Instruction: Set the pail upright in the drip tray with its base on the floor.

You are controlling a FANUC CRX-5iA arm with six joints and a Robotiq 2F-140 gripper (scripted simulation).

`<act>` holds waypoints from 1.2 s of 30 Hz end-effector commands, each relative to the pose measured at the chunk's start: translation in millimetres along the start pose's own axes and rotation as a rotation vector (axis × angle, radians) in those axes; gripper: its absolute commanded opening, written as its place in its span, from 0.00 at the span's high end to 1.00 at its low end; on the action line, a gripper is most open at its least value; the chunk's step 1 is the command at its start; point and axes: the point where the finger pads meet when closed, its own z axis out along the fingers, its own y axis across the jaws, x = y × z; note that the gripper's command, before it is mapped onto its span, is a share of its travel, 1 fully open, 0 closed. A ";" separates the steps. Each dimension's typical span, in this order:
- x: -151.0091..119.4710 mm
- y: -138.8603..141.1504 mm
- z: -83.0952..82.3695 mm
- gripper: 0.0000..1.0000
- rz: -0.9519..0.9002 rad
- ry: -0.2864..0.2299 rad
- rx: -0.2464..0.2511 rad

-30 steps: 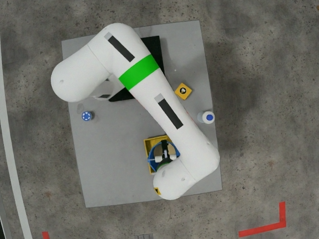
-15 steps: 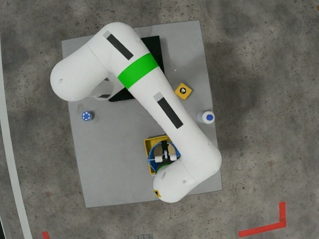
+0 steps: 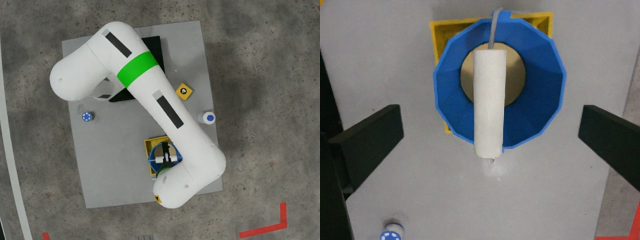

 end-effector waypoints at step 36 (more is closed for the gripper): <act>0.0 0.4 -24.7 0.00 0.000 0.000 -0.001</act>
